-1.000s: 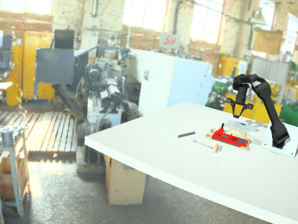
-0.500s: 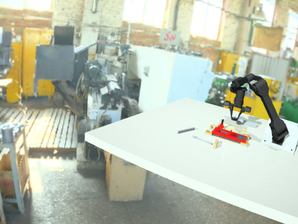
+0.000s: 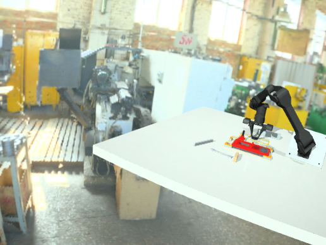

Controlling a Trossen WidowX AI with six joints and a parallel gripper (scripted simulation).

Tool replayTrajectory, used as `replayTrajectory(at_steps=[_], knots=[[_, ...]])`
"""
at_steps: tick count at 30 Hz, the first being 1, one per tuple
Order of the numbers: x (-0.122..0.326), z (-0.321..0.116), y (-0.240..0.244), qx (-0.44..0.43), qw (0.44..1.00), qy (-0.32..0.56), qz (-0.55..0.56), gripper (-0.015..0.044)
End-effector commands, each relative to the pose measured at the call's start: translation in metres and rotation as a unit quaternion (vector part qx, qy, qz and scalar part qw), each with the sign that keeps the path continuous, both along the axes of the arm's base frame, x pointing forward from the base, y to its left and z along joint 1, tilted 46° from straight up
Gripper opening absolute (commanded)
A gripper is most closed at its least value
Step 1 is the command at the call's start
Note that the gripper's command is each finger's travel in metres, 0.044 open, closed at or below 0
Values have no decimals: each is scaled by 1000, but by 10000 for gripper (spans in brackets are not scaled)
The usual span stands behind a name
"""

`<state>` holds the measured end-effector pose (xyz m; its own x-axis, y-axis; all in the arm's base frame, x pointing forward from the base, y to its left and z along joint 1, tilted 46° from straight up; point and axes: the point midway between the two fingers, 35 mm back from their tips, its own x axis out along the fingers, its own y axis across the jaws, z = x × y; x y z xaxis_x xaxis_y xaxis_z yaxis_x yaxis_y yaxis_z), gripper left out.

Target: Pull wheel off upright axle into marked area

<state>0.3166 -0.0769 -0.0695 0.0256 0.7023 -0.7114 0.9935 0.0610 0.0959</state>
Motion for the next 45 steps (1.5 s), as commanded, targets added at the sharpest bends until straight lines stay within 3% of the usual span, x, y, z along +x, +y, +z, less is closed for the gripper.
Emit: replayTrajectory(at_steps=[1, 8, 18, 24, 28, 45], knots=[[0, 0, 0, 0, 1000, 0, 1, 105], [0, 2, -2, 0, 1000, 0, 1, 289], [-2, 42, -43, 1, 1000, 2, -3, 300], [-58, 72, -53, 0, 1000, 5, -6, 440], [-89, 91, -55, 1, 1000, 5, -3, 440], [-89, 91, -55, 1, 1000, 5, -3, 440]])
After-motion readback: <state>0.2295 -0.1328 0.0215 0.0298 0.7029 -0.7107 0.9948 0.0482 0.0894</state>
